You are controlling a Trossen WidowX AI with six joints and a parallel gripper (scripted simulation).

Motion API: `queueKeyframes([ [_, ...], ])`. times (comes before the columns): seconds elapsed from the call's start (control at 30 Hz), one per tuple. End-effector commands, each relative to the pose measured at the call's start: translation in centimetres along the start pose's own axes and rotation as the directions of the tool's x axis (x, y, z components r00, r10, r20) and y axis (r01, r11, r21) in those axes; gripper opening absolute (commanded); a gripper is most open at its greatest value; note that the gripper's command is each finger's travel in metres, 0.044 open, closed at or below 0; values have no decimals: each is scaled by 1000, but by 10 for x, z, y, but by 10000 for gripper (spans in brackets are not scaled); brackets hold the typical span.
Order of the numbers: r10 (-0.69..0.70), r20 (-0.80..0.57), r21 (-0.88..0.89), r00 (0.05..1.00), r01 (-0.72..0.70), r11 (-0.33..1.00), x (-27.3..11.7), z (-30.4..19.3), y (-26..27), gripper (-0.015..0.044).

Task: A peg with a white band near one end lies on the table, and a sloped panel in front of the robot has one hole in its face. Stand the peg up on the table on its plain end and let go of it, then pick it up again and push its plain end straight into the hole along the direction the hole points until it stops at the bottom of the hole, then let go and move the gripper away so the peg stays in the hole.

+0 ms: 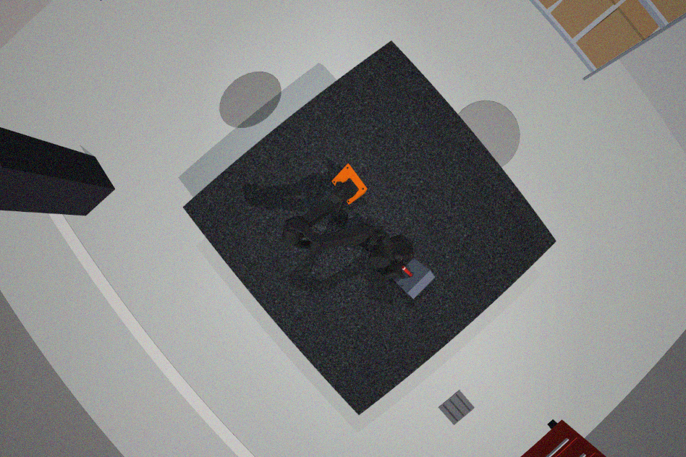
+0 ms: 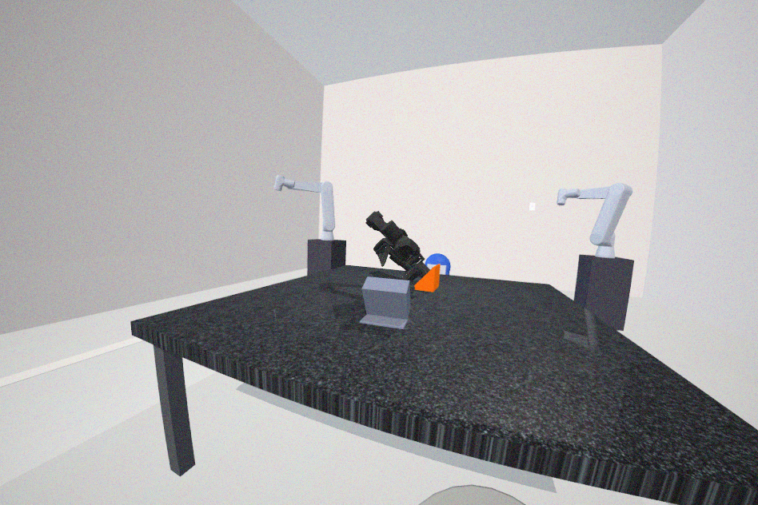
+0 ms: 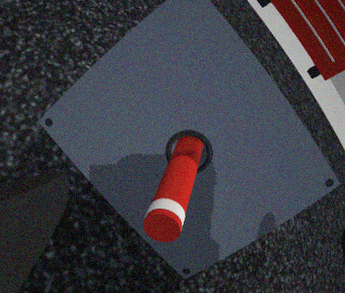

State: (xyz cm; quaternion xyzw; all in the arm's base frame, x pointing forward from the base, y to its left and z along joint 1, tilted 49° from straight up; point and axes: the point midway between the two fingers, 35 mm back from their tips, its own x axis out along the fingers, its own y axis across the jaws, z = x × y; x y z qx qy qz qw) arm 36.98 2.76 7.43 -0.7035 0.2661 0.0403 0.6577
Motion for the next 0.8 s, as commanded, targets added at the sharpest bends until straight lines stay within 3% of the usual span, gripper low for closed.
queueKeyframes([
  [0.0, 5, -4, 0, 1000, -5, 1000, -5, -1, 2, 440],
  [0.77, 2, -2, -1, 1000, -2, 1000, -29, 2, -1, 440],
])
